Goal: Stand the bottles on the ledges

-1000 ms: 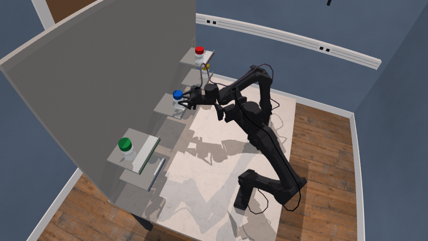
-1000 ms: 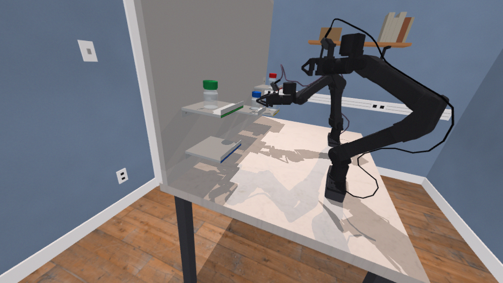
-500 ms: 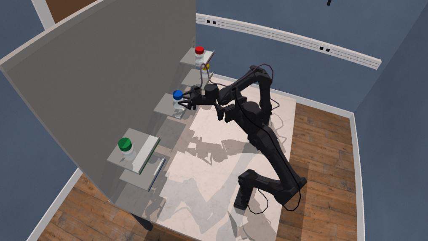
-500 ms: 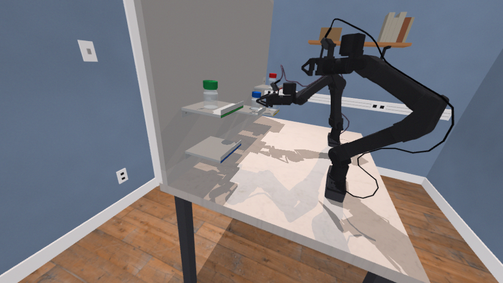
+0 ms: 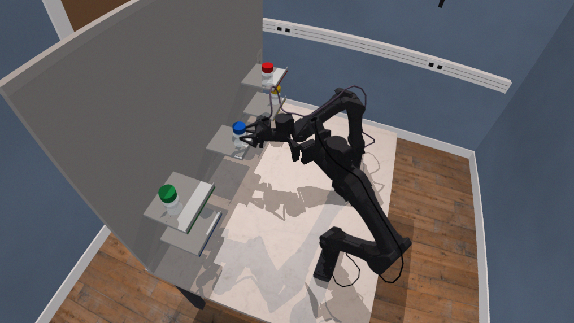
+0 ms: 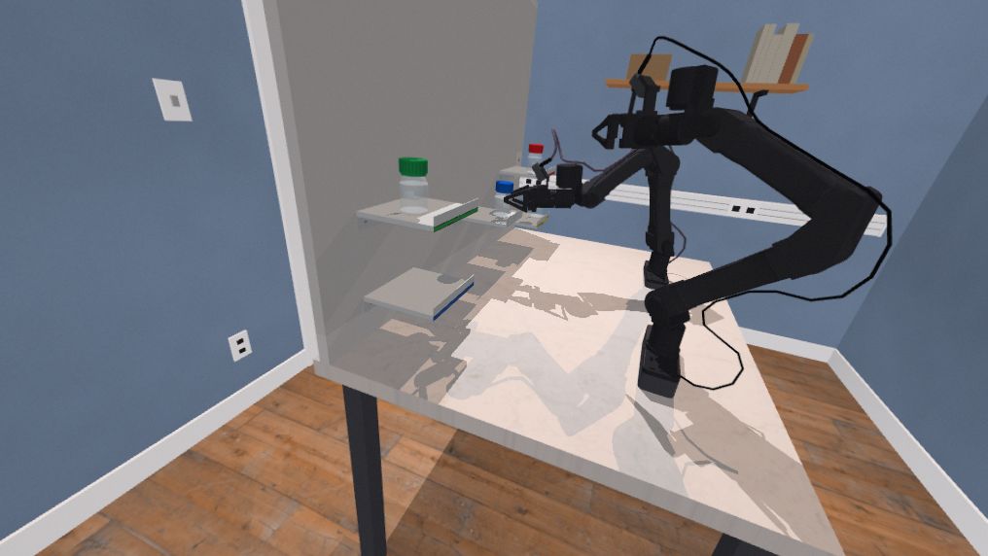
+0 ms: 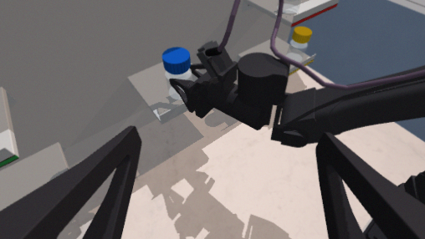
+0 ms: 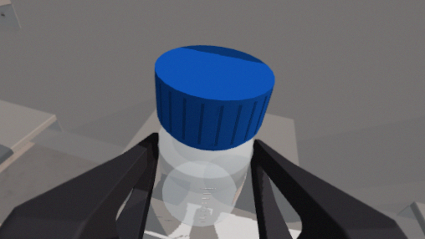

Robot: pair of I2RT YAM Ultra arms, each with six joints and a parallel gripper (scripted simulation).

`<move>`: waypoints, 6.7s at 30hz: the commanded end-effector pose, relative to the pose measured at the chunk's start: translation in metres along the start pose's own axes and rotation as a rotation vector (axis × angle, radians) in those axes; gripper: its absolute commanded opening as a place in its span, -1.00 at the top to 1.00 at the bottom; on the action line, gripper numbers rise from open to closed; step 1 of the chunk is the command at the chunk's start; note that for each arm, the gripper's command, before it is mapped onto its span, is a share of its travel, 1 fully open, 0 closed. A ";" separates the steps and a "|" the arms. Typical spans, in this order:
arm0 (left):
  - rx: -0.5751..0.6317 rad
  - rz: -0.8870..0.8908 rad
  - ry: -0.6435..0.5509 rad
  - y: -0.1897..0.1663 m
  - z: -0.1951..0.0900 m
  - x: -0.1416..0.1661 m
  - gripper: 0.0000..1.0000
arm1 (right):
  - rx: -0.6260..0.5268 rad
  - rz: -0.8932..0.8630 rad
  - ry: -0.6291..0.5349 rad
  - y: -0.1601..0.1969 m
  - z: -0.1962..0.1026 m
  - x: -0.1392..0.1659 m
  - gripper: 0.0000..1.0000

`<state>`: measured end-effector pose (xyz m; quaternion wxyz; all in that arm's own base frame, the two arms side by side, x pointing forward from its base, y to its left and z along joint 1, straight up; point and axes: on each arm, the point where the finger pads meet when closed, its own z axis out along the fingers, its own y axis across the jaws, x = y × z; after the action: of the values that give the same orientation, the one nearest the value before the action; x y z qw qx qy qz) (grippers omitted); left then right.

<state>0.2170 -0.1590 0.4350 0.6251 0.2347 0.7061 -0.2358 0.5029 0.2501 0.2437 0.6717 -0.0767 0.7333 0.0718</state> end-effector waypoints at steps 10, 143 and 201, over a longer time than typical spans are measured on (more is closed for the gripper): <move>0.000 0.004 -0.014 0.000 -0.003 -0.006 -1.00 | -0.004 0.022 -0.059 -0.003 -0.011 -0.018 -0.77; -0.459 0.002 -0.150 0.087 0.276 0.168 -0.62 | -0.776 -0.057 0.238 -0.152 -0.224 -0.125 -0.77; -0.460 0.010 -0.140 0.108 0.319 0.157 -0.19 | -0.783 -0.056 0.239 -0.149 -0.226 -0.124 -0.77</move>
<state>0.5121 -0.2692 0.2216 0.6979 0.0803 0.7079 -0.0735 0.3281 0.0574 0.3800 0.5006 -0.3526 0.7282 0.3079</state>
